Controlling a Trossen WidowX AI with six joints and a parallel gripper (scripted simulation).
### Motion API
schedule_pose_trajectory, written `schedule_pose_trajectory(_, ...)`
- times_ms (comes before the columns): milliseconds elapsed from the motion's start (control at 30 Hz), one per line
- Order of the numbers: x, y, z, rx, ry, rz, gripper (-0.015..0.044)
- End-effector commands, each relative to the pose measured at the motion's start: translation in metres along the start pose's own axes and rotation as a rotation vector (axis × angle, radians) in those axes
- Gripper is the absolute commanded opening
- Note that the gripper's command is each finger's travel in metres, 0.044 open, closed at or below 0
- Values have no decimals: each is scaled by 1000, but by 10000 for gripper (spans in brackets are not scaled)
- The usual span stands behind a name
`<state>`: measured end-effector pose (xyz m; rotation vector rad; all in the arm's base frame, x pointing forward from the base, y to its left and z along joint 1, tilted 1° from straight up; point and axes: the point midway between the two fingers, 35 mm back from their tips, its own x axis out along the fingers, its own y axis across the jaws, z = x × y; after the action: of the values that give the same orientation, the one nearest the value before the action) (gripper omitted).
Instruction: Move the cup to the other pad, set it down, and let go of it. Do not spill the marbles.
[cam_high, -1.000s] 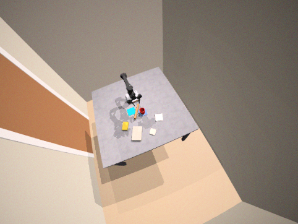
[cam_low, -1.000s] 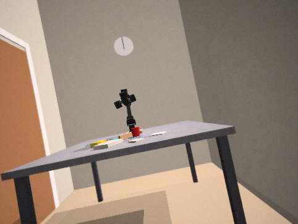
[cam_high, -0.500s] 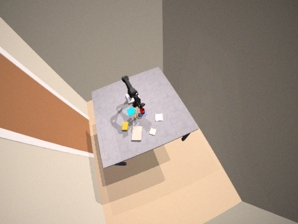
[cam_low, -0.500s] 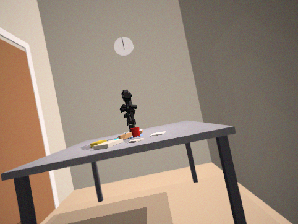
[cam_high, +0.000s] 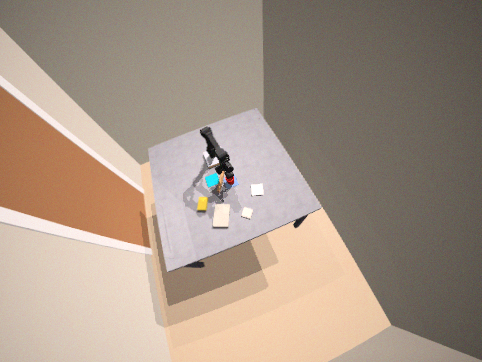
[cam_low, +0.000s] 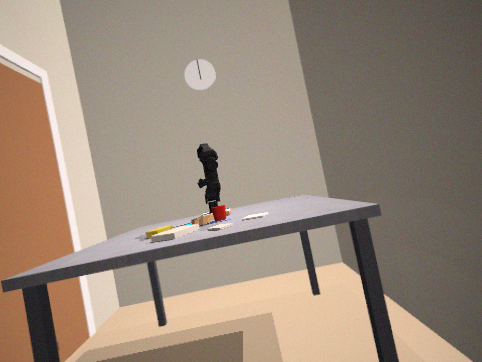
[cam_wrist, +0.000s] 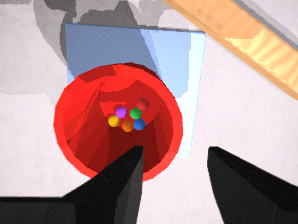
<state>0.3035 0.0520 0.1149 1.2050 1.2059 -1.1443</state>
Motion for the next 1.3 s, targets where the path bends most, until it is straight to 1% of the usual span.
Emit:
schedule_pose_trajectory(0,3,0,-1,8,5,-8,148)
schedule_pose_trajectory(1267,64,-2,-1,8,5,-8,148)
